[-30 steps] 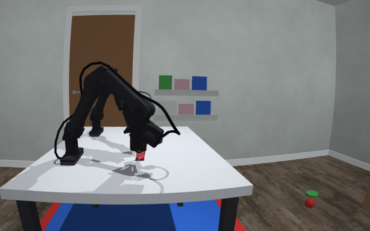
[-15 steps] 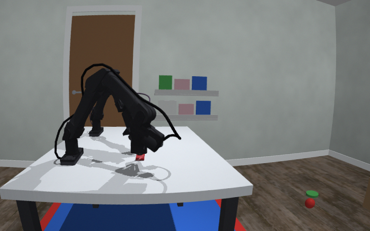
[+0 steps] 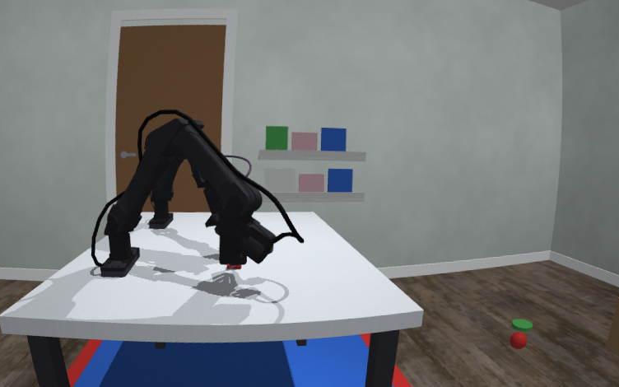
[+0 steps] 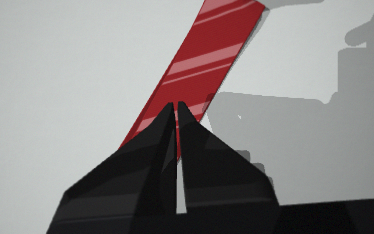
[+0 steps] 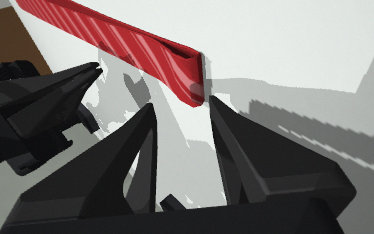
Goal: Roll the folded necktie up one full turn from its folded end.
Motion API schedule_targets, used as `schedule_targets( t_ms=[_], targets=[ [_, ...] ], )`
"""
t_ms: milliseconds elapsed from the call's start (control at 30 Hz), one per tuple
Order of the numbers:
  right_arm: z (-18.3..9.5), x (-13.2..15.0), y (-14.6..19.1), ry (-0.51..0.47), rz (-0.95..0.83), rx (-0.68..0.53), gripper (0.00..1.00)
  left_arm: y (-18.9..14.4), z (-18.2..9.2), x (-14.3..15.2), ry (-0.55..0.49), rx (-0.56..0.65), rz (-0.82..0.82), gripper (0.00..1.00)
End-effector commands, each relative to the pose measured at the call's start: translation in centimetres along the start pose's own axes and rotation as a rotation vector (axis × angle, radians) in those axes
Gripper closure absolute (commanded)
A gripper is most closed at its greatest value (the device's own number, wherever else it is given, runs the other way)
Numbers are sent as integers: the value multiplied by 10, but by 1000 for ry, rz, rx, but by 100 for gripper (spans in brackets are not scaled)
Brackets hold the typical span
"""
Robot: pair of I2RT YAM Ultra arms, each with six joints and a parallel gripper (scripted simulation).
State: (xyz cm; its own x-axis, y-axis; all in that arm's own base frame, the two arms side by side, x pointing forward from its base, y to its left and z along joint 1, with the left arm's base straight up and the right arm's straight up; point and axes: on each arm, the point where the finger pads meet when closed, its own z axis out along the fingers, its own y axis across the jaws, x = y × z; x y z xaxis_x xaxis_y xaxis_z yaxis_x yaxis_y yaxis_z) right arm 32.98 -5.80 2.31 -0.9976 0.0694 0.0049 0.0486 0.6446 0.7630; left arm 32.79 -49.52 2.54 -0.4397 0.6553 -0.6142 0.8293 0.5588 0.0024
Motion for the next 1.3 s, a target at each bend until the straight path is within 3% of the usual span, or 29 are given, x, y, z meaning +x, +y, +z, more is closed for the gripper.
schedule_targets(
  t_ms=[0, 1267],
  targets=[
    [2, -5, -2, -30, -29, -11, 66, -9, -8, -21, -49, 18, 22, 96],
    [12, -5, -12, -30, -29, -23, 70, -18, -4, -28, -73, 36, 31, 96]
  ],
)
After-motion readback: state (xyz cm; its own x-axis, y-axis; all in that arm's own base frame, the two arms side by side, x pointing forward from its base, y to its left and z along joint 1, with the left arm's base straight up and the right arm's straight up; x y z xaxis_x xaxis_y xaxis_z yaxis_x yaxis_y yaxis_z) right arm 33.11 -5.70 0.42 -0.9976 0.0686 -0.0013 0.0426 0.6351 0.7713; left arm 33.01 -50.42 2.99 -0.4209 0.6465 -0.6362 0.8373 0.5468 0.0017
